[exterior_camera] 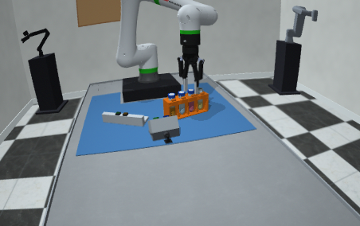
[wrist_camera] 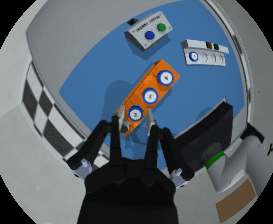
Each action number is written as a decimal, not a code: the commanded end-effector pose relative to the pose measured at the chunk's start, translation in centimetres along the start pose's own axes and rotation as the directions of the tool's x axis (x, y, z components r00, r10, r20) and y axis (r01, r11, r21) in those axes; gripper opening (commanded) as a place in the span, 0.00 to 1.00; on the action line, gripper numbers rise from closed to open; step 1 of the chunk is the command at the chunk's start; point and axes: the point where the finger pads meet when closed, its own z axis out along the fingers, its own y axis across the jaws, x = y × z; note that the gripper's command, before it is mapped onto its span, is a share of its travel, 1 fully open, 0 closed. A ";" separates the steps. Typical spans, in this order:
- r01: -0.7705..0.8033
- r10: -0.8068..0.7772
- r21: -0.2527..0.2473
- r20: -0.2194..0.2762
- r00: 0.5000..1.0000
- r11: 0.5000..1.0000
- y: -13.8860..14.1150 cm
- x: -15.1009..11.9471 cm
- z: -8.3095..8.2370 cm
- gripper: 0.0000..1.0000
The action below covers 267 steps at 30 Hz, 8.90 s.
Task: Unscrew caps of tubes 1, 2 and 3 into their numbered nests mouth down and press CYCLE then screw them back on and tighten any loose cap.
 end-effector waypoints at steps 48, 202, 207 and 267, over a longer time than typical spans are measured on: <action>-0.749 0.749 0.000 0.000 0.663 0.663 0.0 0.0 0.0 0.00; -0.865 0.865 0.000 0.000 0.501 0.501 0.0 0.0 -0.1 0.35; -0.865 0.865 0.000 0.000 0.501 0.501 0.0 0.0 -0.1 0.00; -0.165 0.165 0.000 0.000 0.986 0.986 0.0 0.0 -0.2 0.35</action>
